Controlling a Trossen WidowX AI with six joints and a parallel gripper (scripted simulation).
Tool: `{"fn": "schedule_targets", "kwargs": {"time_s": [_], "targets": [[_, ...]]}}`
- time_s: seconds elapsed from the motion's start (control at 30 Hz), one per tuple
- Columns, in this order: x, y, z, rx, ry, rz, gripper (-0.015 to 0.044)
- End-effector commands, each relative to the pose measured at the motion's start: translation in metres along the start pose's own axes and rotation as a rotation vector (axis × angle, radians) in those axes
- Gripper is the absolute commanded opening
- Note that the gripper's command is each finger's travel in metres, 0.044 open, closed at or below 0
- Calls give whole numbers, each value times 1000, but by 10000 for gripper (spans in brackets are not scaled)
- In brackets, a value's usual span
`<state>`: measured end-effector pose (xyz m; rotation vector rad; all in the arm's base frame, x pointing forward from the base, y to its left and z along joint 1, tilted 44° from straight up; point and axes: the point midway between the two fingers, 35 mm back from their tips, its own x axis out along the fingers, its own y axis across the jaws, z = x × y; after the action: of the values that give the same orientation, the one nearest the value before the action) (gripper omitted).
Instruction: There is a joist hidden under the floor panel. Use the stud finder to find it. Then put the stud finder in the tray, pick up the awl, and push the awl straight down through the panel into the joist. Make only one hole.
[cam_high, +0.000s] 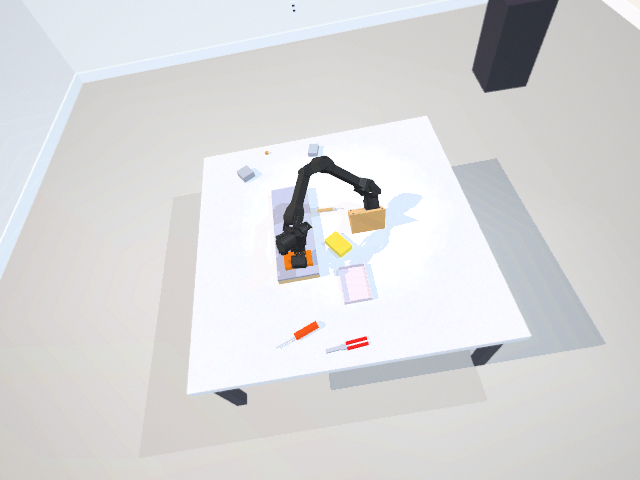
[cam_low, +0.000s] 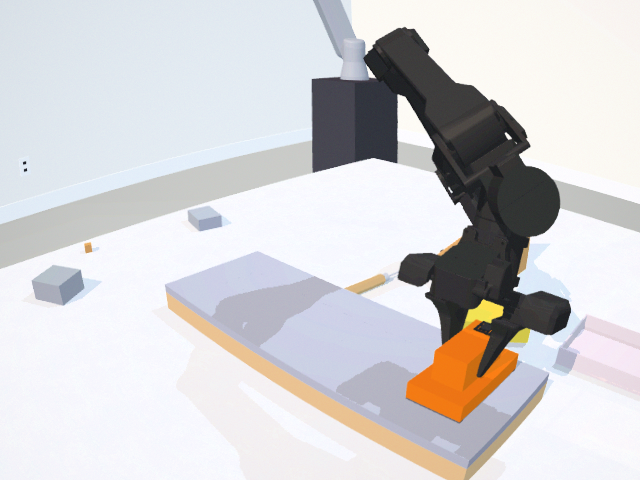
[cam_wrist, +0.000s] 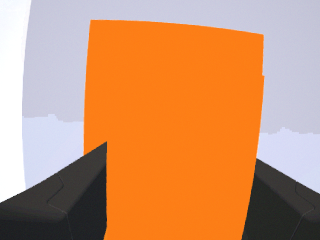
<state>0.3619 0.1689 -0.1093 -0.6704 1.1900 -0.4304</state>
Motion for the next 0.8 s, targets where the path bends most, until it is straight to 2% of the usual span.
{"fn": "schedule_targets", "kwargs": {"time_s": [0.0,0.77], "targets": [[1,-11,0,2,2,-5,0],[1,-60,0,0,3,-8,0]]}}
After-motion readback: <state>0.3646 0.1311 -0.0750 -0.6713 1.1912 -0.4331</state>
